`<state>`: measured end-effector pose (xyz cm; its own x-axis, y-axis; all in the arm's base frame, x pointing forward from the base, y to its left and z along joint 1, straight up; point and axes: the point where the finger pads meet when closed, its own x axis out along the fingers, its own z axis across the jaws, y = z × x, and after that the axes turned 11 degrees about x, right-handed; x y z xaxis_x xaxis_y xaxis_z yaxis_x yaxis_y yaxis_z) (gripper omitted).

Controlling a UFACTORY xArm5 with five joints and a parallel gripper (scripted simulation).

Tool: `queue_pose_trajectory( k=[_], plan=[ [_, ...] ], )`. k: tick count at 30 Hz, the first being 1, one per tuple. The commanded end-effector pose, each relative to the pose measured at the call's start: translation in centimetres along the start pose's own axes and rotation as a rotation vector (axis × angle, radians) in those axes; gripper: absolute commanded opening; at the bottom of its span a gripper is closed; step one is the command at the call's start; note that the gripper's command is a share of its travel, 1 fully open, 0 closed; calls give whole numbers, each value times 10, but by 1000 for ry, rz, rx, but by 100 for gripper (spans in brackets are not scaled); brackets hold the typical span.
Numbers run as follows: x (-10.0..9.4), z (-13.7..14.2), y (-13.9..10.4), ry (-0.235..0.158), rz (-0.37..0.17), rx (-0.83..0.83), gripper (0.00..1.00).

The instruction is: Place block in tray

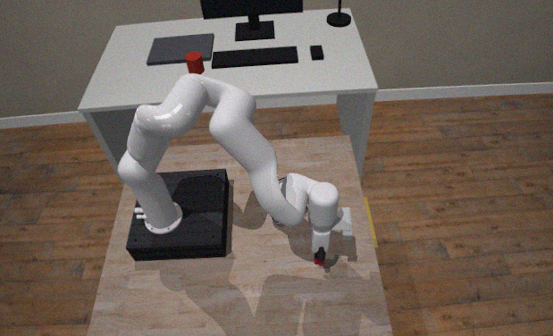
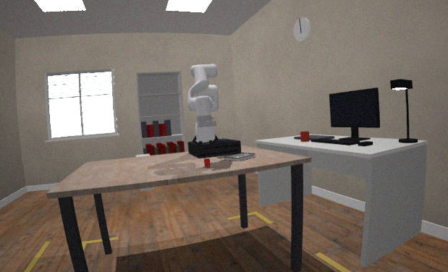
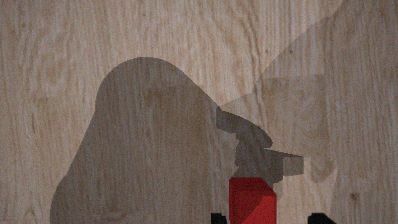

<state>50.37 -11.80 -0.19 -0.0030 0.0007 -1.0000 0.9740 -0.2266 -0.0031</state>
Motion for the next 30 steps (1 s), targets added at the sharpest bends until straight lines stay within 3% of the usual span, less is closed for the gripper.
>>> queue_pose_trajectory(
  k=[1,30],
  plan=[
    [-1,0,1,0,3,0,47],
    [23,0,2,0,3,0,47]
  ],
)
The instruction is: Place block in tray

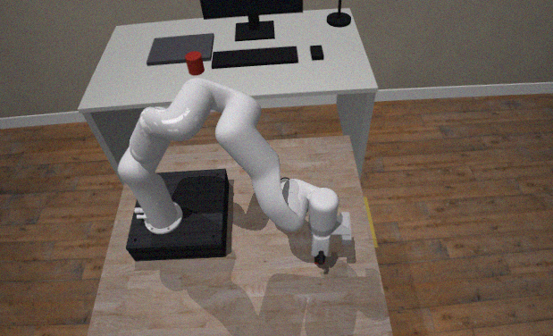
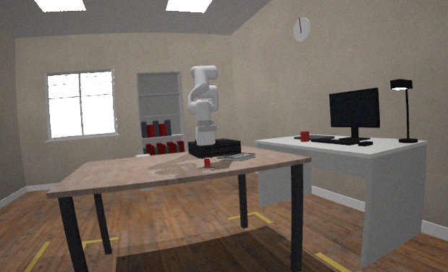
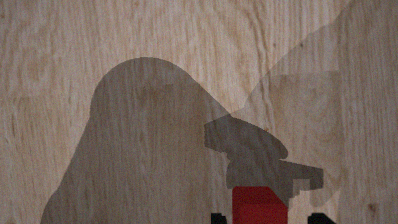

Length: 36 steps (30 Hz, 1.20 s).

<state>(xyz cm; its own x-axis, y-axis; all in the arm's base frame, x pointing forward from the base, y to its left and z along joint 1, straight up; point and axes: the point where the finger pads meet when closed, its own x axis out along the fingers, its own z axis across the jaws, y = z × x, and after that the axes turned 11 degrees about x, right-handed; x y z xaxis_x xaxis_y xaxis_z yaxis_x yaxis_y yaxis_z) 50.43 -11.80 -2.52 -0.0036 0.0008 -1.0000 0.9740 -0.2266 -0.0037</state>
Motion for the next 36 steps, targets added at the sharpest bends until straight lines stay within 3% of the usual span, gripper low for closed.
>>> queue_pose_trajectory(
  k=[1,22,36],
  plan=[
    [0,0,1,0,4,0,47],
    [1,0,1,0,4,0,47],
    [34,0,1,0,4,0,47]
  ],
)
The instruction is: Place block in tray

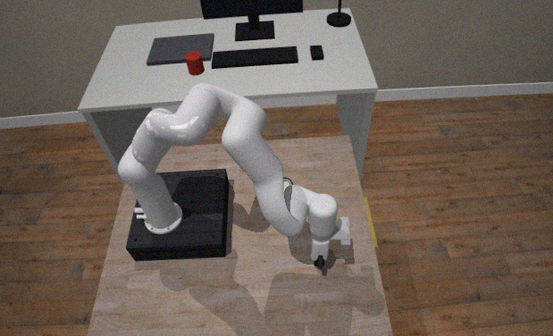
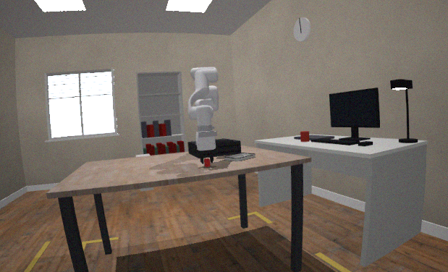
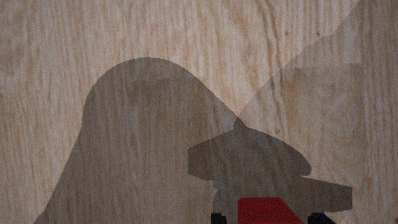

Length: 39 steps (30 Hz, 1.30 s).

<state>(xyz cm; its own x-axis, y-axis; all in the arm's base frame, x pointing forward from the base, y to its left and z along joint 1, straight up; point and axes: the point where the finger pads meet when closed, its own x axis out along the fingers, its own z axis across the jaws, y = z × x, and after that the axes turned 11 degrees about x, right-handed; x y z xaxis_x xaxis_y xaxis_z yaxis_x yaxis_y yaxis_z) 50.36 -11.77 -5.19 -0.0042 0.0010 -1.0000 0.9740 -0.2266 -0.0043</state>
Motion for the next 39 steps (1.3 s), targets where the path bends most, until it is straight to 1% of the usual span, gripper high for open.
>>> queue_pose_trajectory(
  k=[1,17,18,39],
  plan=[
    [8,0,2,0,4,0,47],
    [11,0,2,0,4,0,47],
    [11,0,2,0,4,0,0],
    [11,0,2,0,4,0,0]
  ],
)
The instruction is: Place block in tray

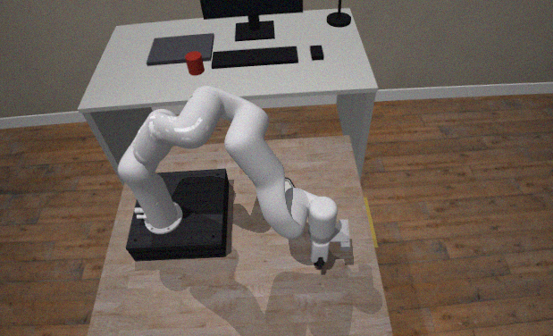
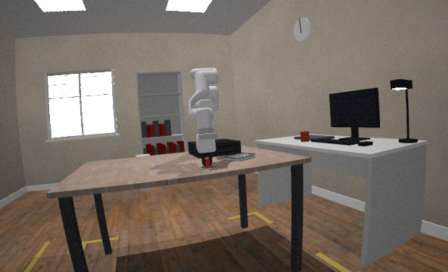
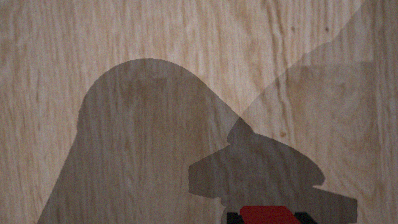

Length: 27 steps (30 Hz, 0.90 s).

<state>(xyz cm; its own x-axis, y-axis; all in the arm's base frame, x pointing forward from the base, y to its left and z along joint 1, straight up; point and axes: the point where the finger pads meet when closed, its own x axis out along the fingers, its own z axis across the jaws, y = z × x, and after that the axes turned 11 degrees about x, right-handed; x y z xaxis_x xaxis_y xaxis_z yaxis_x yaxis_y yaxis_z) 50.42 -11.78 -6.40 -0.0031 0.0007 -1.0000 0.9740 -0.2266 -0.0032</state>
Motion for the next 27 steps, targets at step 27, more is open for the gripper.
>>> queue_pose_trajectory(
  k=[27],
  plan=[
    [-17,0,1,0,3,0,0]
  ],
)
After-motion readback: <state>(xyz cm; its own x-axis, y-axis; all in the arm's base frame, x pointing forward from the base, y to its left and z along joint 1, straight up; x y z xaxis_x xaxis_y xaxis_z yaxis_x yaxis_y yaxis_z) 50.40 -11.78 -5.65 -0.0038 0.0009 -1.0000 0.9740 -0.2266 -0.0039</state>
